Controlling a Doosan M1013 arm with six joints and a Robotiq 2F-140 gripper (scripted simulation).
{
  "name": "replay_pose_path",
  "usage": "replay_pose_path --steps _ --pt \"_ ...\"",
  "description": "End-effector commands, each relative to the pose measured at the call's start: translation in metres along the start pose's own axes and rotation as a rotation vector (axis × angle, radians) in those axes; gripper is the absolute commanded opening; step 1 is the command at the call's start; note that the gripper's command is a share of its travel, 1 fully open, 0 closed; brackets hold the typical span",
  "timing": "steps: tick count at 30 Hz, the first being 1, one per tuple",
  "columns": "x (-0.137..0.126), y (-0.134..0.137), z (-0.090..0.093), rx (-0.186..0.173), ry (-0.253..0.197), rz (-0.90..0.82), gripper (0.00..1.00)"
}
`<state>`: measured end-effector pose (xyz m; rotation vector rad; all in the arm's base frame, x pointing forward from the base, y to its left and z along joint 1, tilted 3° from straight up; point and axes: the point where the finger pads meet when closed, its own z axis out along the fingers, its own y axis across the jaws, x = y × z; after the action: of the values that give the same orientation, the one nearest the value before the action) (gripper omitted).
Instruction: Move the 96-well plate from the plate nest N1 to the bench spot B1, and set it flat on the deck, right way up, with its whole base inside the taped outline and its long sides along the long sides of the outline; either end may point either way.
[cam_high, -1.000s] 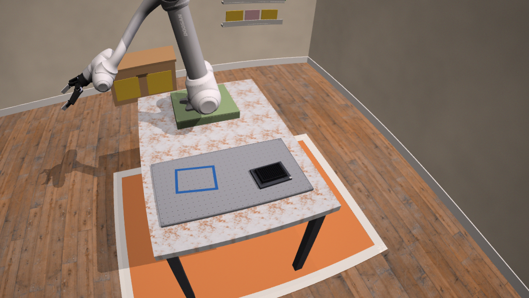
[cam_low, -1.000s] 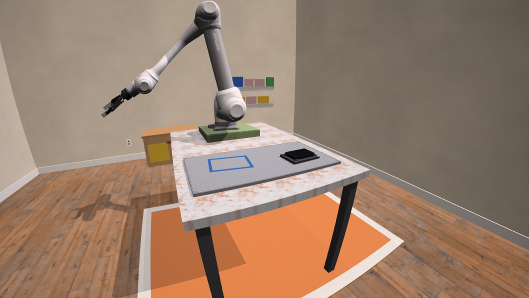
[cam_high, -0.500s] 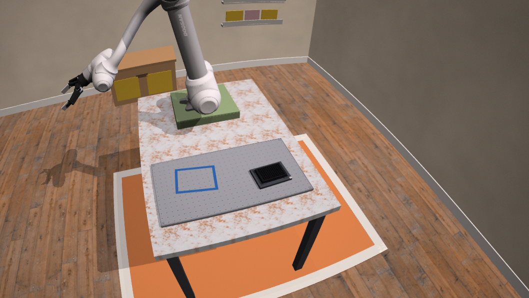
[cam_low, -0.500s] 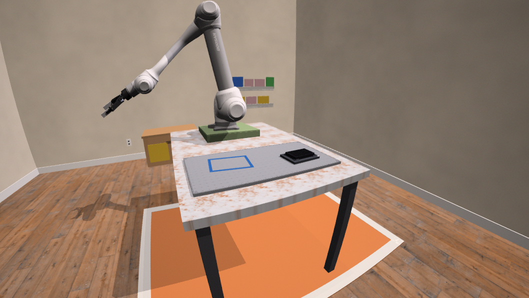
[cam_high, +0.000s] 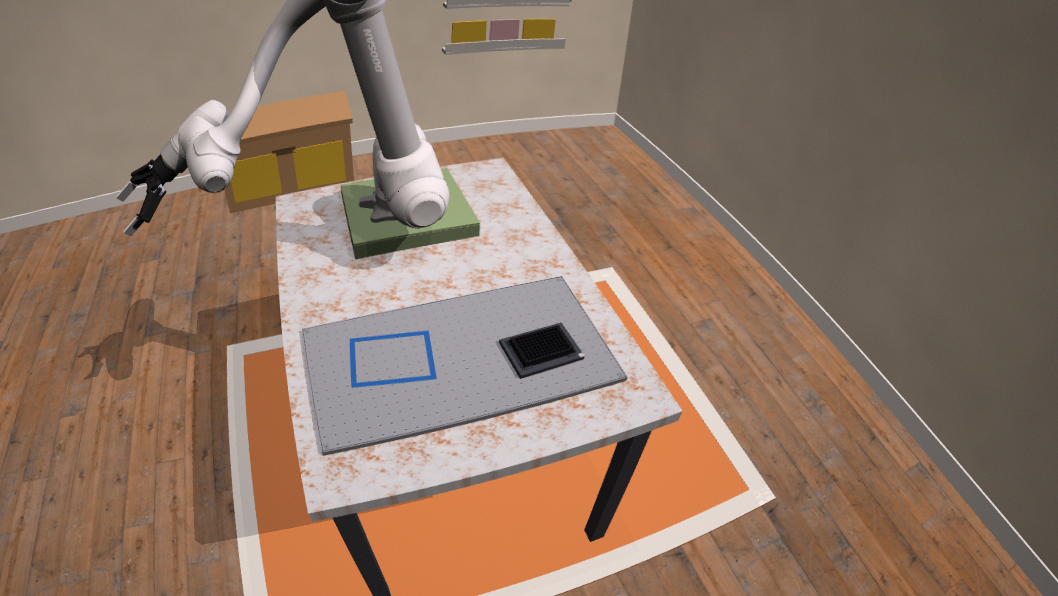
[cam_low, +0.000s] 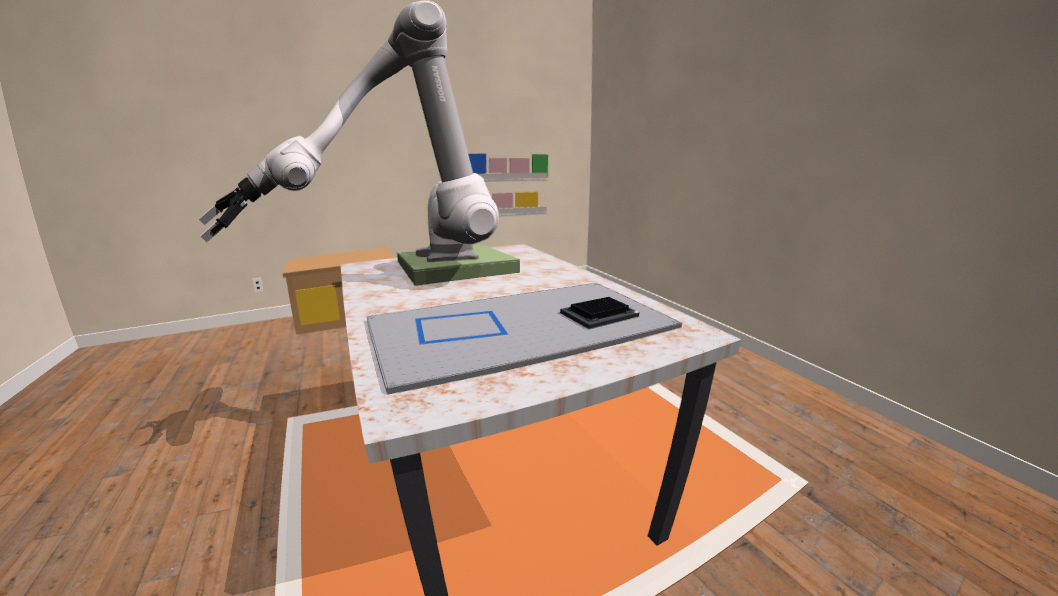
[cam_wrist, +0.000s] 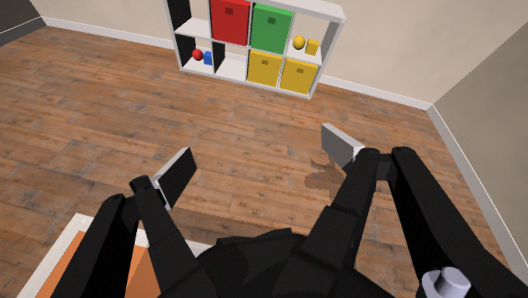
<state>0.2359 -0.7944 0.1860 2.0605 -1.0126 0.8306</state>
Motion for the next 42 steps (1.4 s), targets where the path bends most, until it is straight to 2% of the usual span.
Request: replay_pose_path --steps 1,3,12,16,18,28,32,35,42 --pt "0.001 -0.009 0.001 0.026 -0.008 -0.051 1.00" --pt "0.003 -0.019 0.001 0.058 -0.018 -0.094 1.00" --pt "0.011 -0.063 0.003 0.058 -0.018 -0.094 1.00" --pt "0.013 -0.083 0.002 0.129 -0.038 -0.193 1.00" --pt "0.013 -0.083 0.002 0.129 -0.038 -0.193 1.00" --pt "0.020 -0.132 0.001 0.129 -0.038 -0.193 1.00" --pt "0.021 -0.152 -0.001 0.199 -0.054 -0.294 1.00" --pt "0.022 -0.157 -0.002 0.199 -0.054 -0.294 1.00" --pt "0.025 -0.191 -0.005 0.199 -0.054 -0.294 1.00"
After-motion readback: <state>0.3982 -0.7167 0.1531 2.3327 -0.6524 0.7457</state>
